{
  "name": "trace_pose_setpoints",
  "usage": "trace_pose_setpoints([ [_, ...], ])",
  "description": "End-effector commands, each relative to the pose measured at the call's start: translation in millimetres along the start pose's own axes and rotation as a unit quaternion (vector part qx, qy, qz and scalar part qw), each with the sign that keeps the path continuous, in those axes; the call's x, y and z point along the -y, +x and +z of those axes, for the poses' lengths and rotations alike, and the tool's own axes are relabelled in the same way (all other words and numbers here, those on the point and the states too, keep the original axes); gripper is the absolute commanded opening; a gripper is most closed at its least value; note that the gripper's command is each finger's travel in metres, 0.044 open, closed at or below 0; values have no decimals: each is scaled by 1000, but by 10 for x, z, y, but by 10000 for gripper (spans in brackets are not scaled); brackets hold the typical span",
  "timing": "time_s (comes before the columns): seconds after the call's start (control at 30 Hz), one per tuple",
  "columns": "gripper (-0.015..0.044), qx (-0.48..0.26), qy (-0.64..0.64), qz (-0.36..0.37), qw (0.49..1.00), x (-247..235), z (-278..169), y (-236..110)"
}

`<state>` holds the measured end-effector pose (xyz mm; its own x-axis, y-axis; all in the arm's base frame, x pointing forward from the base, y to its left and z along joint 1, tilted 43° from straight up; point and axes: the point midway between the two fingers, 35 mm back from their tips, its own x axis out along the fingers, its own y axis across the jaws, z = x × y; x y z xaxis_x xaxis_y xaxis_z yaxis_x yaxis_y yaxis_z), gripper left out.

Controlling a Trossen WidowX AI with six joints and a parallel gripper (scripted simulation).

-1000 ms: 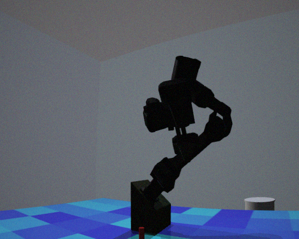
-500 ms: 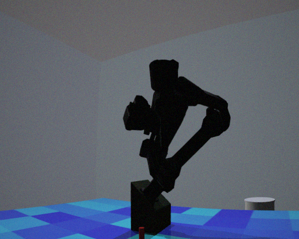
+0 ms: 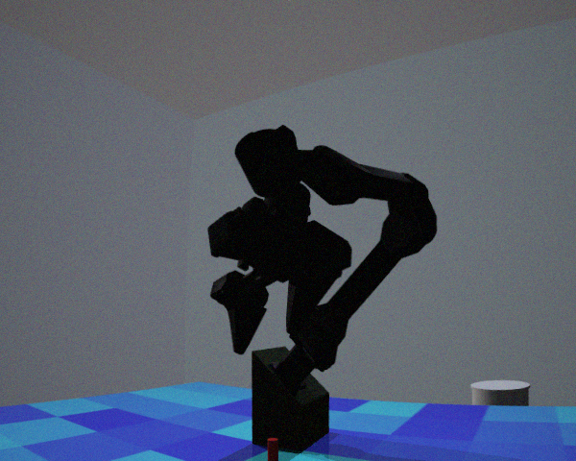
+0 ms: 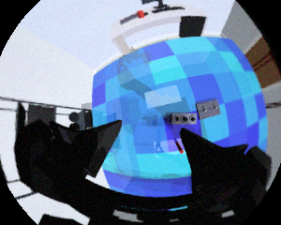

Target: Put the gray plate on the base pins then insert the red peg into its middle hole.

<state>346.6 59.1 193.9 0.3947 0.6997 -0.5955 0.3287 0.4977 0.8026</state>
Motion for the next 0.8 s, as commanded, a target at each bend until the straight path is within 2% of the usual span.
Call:
trace_pose_setpoints([
  [0.0, 440, -74, -314, -49, 945, 408, 182, 204],
  [0.37, 440, -140, -484, -39, 863, 680, 190, 332],
  [0.77, 440, -200, -649, 8, 734, 935, 171, 438],
])
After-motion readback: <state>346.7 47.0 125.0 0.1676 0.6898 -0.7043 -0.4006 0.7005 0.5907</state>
